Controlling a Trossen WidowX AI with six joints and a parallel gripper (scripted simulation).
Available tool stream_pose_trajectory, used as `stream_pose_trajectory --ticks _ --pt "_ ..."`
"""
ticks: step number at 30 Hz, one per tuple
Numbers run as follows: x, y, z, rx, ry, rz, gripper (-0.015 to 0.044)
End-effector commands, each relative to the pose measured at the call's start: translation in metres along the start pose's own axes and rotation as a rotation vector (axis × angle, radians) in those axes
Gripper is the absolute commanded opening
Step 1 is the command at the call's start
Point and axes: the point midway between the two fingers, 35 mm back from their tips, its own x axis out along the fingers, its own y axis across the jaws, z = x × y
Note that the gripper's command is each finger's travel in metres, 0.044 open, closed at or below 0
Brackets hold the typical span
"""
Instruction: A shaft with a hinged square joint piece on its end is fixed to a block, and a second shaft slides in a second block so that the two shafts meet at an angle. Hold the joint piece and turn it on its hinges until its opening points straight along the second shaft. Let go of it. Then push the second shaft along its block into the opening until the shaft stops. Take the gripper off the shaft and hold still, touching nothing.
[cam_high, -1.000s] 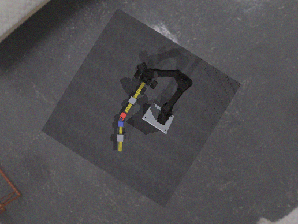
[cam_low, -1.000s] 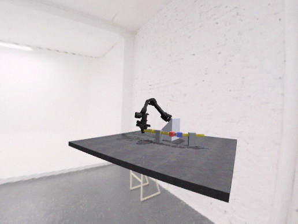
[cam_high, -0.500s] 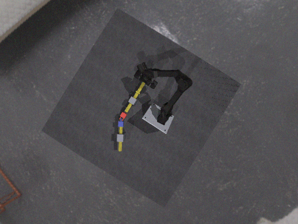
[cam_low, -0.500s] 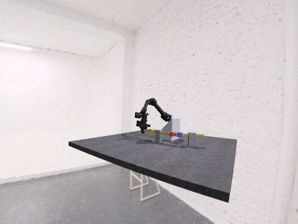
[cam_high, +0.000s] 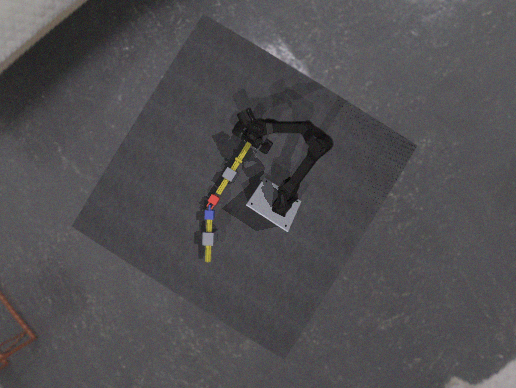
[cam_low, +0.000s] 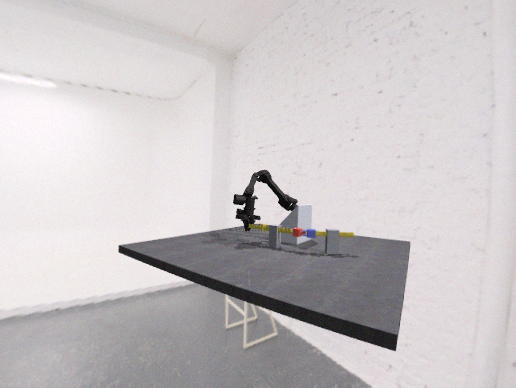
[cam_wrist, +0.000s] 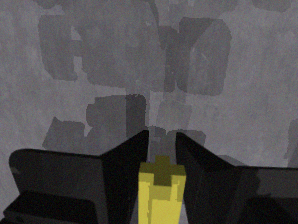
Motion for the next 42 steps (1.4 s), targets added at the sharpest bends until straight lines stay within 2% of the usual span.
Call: stream_pose_trajectory --ticks 1,16,30,37,38,42 --pt "0.0 0.0 0.0 0.0 0.0 0.0 0.0067" --pt "0.0002 0.0 -0.0002 -0.001 0.0 -0.001 0.0067" --pt "0.0012 -0.0009 0.0006 -0.003 0.001 -0.1 0.0067" --pt "0.0005 -0.0003 0.0006 -0.003 0.001 -0.076 0.002" --pt "0.0005 -0.0003 0.0006 -0.003 0.001 -0.076 0.0" --pt "0.0006 -0.0003 -0.0001 -0.003 0.001 -0.077 0.0"
